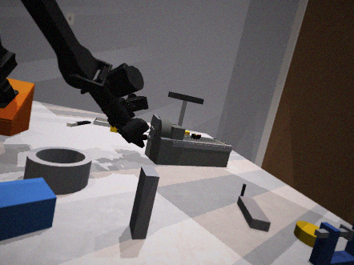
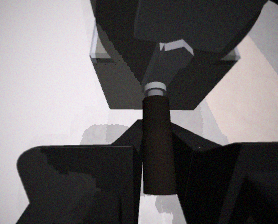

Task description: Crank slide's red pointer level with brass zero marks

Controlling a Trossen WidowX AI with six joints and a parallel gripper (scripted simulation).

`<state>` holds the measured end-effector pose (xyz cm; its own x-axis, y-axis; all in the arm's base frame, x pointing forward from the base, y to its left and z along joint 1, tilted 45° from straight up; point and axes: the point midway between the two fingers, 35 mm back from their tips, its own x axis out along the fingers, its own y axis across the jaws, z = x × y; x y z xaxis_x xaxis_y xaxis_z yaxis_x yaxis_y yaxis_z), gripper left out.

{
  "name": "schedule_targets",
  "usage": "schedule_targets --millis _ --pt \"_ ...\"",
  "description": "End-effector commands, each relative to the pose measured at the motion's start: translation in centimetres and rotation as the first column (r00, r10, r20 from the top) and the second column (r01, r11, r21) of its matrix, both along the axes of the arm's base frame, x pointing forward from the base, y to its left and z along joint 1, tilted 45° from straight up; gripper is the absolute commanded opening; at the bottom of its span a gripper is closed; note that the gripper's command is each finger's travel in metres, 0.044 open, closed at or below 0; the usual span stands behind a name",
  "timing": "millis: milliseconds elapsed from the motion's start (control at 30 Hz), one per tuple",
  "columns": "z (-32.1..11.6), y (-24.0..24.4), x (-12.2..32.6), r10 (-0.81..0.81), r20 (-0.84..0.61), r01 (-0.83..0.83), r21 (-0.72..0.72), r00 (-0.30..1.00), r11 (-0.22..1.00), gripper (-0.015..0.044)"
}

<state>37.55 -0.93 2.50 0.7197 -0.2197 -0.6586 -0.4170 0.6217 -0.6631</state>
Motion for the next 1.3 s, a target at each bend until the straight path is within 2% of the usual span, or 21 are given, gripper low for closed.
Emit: schedule_targets --millis 0,1267 --pt "0.5 -0.68 0.39 -0.019 0.015 0.019 -0.009 1.0 1.0 0.0" --pt "0.88 -0.87 0.54 -0.019 0.015 0.019 -0.01 1.0 1.0 0.0"
